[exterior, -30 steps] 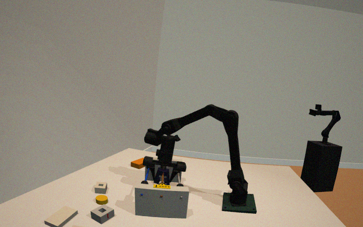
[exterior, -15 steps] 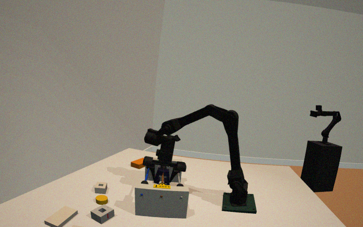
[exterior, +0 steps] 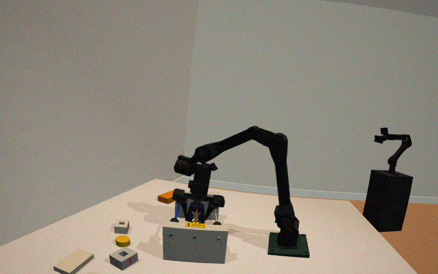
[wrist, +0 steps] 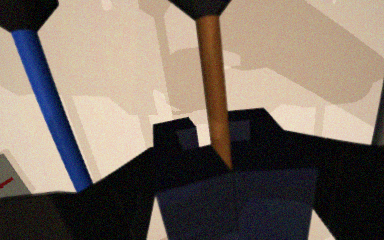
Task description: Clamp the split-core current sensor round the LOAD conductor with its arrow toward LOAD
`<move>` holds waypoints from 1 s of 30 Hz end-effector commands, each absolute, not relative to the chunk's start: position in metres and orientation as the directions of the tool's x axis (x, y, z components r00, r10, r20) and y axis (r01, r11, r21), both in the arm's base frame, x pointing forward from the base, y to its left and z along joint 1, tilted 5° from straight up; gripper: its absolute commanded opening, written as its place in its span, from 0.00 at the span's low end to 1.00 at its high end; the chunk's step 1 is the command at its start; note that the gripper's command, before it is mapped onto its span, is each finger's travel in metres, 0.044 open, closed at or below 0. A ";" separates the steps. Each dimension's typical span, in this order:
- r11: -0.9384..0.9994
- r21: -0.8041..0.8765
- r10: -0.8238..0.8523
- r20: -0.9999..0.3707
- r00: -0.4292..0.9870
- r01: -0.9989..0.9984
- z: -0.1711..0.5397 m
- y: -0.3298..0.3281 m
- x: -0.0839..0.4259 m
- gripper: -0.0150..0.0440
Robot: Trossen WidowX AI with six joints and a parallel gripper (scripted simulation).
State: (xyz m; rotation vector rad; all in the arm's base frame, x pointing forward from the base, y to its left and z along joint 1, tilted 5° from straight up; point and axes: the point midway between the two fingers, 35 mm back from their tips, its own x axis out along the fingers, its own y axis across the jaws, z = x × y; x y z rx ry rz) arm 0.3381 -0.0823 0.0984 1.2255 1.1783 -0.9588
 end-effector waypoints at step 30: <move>0.110 0.332 0.090 -0.942 0.323 0.937 0.112 -0.083 0.337 0.25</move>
